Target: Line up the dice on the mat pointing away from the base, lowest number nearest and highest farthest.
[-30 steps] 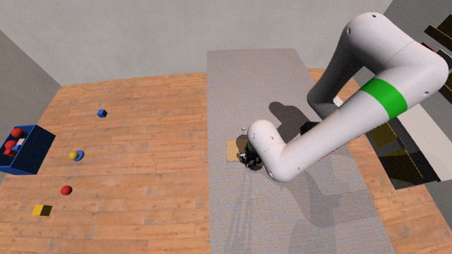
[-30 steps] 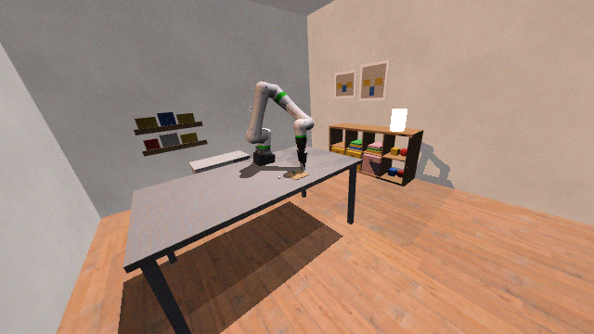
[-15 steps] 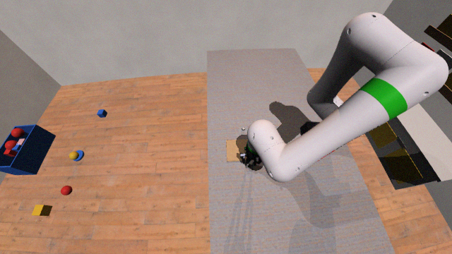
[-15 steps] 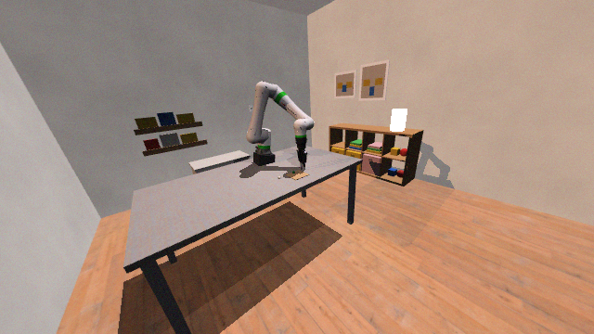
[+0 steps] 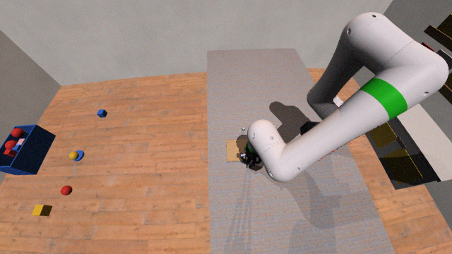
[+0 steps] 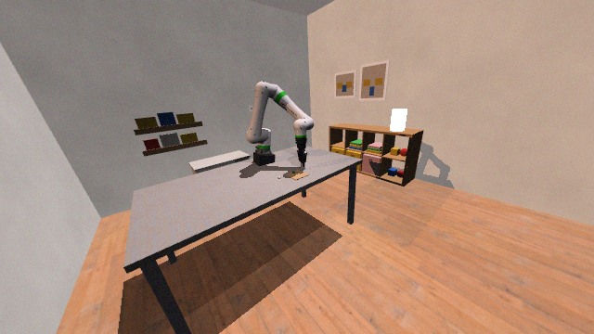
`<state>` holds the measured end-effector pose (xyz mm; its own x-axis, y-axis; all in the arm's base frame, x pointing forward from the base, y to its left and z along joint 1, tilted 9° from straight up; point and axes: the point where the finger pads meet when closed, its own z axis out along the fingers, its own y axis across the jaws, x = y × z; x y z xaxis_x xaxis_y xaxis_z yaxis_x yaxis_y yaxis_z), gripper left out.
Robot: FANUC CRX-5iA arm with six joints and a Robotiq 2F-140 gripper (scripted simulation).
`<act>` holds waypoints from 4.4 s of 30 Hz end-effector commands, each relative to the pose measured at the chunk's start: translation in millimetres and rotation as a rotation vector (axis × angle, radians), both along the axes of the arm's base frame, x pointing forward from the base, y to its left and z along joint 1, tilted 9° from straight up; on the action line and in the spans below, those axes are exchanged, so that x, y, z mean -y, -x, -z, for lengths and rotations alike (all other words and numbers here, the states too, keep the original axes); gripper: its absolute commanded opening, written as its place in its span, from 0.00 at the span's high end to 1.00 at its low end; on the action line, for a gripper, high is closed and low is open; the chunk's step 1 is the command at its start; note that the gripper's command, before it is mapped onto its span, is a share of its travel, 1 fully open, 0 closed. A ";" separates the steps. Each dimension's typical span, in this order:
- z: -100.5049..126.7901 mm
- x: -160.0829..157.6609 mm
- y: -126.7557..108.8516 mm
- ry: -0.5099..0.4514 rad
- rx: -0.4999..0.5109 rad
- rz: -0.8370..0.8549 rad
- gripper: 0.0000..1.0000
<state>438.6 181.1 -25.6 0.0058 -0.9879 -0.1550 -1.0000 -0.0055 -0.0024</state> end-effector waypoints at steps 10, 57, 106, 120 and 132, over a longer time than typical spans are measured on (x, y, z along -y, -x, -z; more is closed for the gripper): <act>-0.1 0.0 -0.1 0.000 0.000 0.000 0.93; -98.9 15.5 0.0 0.000 0.000 0.000 0.93; -87.9 114.4 -66.1 -0.003 -0.221 1.408 0.93; -87.7 114.5 -66.2 -0.003 -0.221 1.409 0.93; -68.1 111.2 -66.3 -0.002 -0.221 1.409 0.93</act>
<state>504.6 68.6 50.0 -0.9888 -0.1475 -0.0244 -0.1495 0.9768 0.1531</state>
